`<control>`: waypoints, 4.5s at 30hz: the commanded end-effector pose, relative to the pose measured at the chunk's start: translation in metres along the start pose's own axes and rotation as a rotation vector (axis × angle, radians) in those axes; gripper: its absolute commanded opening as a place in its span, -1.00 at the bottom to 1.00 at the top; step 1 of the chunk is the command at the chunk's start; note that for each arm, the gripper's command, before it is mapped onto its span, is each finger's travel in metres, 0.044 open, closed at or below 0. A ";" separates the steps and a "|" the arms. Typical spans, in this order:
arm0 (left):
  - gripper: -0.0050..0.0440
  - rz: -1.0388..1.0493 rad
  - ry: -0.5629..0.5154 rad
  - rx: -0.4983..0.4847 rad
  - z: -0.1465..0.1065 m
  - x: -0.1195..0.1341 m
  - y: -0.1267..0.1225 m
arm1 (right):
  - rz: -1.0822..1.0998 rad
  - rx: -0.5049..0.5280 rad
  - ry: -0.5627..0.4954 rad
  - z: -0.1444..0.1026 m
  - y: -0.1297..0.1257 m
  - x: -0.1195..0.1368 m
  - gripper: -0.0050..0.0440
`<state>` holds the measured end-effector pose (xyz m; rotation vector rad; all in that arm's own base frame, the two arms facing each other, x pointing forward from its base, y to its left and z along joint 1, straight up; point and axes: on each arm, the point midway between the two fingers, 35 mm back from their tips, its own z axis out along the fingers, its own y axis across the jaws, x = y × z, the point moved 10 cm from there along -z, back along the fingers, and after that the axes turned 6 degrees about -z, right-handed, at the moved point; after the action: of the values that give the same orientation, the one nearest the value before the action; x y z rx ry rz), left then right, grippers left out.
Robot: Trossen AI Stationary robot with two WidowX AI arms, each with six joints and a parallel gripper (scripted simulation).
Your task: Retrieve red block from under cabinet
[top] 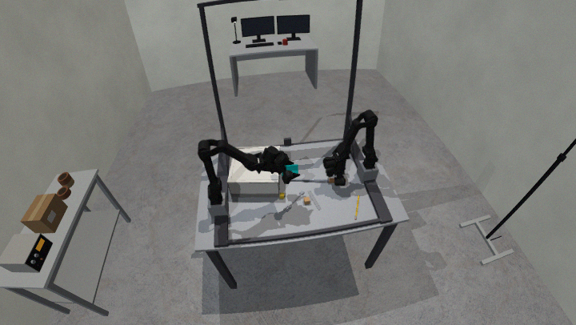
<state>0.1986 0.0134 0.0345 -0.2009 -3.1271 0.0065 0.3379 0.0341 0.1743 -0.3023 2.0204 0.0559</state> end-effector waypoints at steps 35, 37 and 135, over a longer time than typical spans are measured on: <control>-0.33 -0.084 -0.026 -0.003 -0.003 -0.013 -0.010 | -0.003 0.006 -0.039 -0.004 -0.002 -0.010 1.00; -0.33 -0.084 -0.027 -0.003 -0.003 -0.011 -0.010 | -0.003 0.006 -0.039 -0.004 -0.002 -0.010 1.00; -0.33 -0.084 -0.026 -0.002 -0.010 -0.055 -0.010 | -0.047 -0.087 -0.042 -0.170 0.047 0.093 1.00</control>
<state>0.2333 -0.0007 0.0378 -0.0756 -3.1265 0.0068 0.1386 0.0333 0.1602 -0.4084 1.9845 0.1219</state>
